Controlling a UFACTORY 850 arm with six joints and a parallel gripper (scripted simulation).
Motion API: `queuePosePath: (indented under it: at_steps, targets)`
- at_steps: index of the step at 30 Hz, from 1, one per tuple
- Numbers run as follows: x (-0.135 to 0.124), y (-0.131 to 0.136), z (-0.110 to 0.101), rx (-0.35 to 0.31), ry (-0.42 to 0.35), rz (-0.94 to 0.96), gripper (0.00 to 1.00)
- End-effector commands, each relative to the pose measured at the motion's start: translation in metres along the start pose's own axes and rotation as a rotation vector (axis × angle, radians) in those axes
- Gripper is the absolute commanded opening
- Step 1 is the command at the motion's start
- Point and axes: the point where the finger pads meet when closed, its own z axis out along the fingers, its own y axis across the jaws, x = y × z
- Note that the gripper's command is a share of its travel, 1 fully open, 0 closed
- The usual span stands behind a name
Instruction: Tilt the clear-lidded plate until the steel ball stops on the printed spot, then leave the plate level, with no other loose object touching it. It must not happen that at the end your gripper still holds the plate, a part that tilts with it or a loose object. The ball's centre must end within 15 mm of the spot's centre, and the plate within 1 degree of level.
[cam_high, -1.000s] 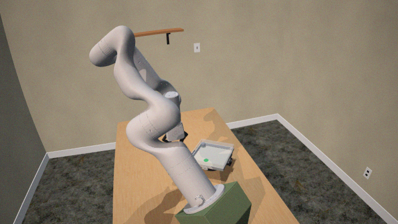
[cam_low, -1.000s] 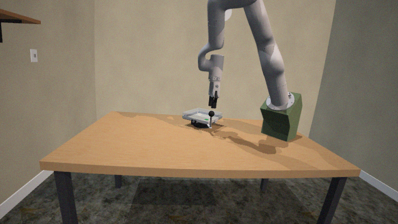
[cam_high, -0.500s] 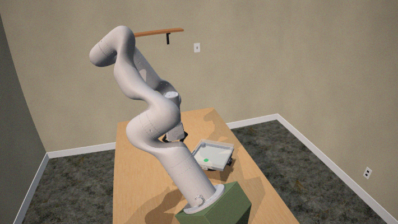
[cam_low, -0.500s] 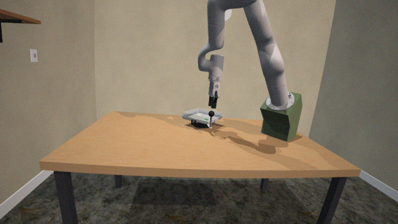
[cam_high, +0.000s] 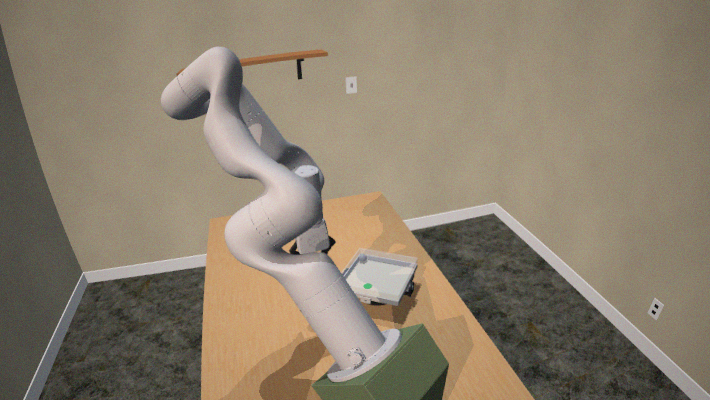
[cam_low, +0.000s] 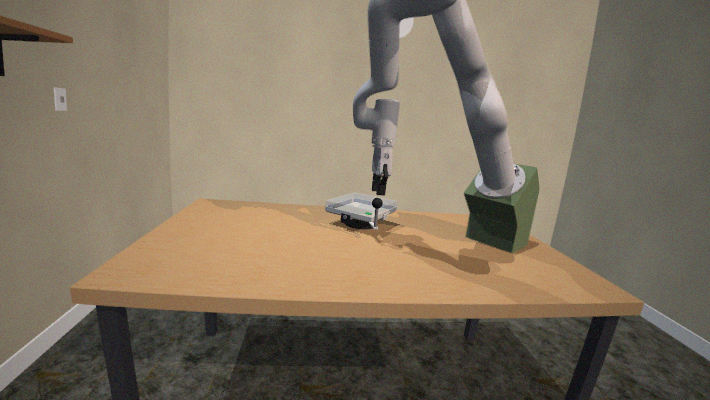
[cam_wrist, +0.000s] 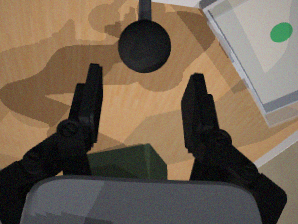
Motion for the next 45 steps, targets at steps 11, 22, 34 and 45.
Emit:
queuePosePath:
  at_steps: [11, 22, 34, 45]
  targets:
    - [0.0, 0.0, 0.01, 0.0, 0.001, 0.0, 0.61]
    - [0.0, 0.0, 0.017, 0.0, 0.001, 0.0, 0.61]
    - [0.0, 0.0, 0.022, 0.0, 0.001, 0.0, 0.61]
    - [0.0, 0.0, 0.023, 0.0, 0.001, 0.0, 0.61]
